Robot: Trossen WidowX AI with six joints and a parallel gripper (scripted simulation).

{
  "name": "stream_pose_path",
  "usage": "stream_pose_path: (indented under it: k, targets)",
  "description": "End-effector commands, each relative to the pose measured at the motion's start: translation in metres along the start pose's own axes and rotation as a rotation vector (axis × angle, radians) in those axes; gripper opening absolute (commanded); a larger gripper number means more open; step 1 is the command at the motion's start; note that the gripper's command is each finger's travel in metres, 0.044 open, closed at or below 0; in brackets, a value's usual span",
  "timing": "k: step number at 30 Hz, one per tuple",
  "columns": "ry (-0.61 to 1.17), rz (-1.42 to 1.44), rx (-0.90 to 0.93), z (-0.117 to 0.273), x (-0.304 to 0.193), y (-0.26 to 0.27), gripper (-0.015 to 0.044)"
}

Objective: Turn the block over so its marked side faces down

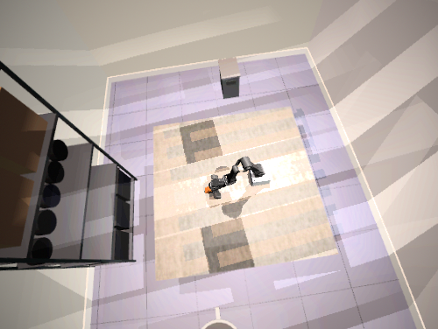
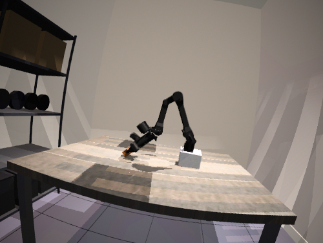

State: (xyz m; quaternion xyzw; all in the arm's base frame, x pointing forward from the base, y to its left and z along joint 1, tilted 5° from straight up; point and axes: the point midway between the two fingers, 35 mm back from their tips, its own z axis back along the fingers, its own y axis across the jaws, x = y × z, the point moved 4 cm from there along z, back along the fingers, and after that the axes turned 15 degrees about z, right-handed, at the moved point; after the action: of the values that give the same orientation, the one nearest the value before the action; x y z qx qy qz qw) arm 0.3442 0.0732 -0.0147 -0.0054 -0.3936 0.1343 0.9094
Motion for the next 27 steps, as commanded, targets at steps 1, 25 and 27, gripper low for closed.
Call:
stream_pose_path:
  k: [1, 25, 27]
  targets:
    - [-0.022, -0.001, -0.011, -0.002, -0.013, 0.003, 0.0]
    - [-0.243, -0.012, -0.069, 0.012, -0.026, 0.005, 0.0]
    - [-0.243, -0.012, -0.069, 0.012, -0.026, 0.005, 0.0]
